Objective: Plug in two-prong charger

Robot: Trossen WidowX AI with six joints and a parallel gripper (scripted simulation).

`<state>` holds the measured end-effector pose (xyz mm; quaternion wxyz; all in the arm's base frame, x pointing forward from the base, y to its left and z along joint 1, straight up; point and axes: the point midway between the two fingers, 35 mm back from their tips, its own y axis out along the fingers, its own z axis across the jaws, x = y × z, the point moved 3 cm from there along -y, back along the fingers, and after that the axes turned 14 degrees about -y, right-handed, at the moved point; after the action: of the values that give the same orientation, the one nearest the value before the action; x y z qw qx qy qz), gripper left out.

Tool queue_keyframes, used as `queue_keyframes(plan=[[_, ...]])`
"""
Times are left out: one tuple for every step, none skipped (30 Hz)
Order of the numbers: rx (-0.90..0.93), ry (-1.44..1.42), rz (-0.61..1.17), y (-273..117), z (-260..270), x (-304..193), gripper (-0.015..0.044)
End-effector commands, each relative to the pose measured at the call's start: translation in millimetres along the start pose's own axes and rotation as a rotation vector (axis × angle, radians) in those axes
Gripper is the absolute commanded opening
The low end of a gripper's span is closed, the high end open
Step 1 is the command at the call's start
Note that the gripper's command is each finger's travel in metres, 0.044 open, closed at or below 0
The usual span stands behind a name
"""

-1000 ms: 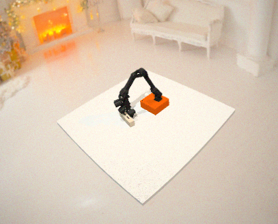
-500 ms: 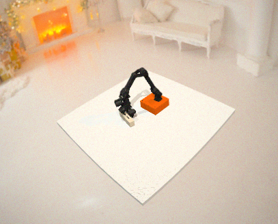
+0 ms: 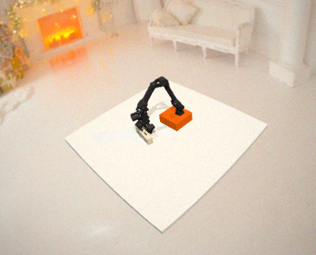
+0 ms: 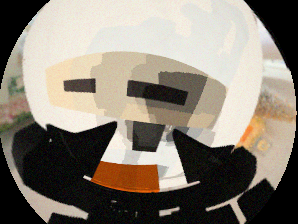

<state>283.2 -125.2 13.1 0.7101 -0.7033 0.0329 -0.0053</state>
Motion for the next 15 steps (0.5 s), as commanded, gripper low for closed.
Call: queue_keyframes(plan=[[0.004, -0.005, -0.002, 0, 1, -2, 0.0440], [0.004, -0.005, -0.002, 0, 1, -3, 0.0440], [0.004, -0.005, -0.002, 0, 1, -4, 0.0440], [0.004, -0.005, -0.002, 0, 2, -5, 0.0440], [0.004, -0.005, -0.001, 0, 2, -6, 0.0440], [0.004, -0.005, -0.001, 0, 2, -7, 0.0440], [0.004, -0.005, -0.001, 1, 2, -8, 0.0440], [0.004, -0.005, -0.001, 1, 2, -9, 0.0440], [0.004, -0.005, -0.001, 1, 3, -10, 0.0440], [0.004, -0.005, -0.001, 1, 3, -11, 0.0440], [0.004, -0.005, -0.001, 1, 3, -12, 0.0440], [0.004, -0.005, -0.001, 1, 3, -13, 0.0440], [0.004, -0.005, -0.001, 1, 4, -15, 0.0440], [0.004, -0.005, -0.001, 1, 4, -16, 0.0440], [0.004, -0.005, -0.001, 1, 4, -17, 0.0440]])
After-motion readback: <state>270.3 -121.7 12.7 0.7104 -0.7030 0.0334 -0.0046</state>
